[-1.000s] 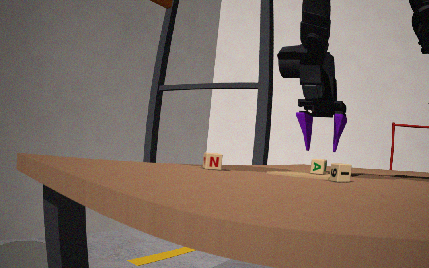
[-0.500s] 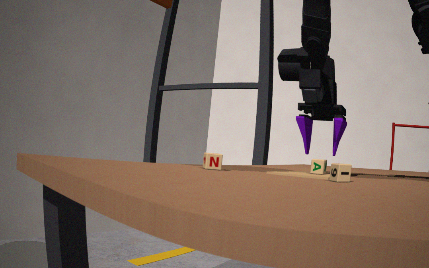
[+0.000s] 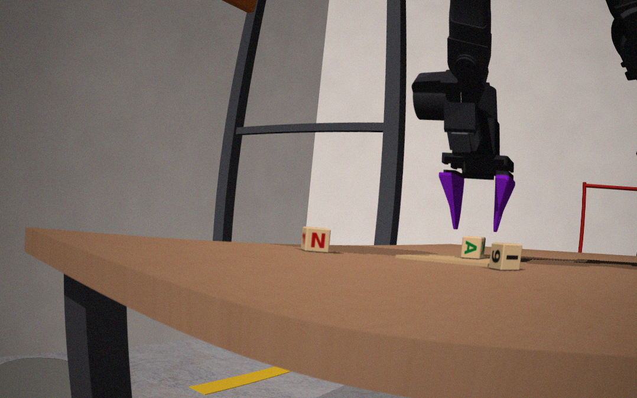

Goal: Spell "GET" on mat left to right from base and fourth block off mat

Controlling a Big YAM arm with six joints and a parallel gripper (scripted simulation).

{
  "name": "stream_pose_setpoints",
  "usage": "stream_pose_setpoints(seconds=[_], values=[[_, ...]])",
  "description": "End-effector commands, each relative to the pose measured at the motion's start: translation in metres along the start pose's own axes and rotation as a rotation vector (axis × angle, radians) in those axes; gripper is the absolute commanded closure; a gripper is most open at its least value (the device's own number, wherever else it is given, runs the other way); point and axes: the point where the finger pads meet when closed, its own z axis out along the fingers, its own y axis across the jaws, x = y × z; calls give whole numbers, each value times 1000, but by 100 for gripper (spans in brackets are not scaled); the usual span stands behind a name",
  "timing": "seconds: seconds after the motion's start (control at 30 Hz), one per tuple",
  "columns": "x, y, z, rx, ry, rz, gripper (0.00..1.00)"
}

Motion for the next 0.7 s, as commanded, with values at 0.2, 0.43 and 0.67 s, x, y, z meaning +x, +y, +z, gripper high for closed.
stream_pose_setpoints(seconds=[0.2, 0.43, 0.67], values=[[-2, -4, 0, 14, -1, 0, 36], [-2, -1, 4, 2, -4, 2, 36], [-1, 1, 14, -1, -3, 4, 36]])
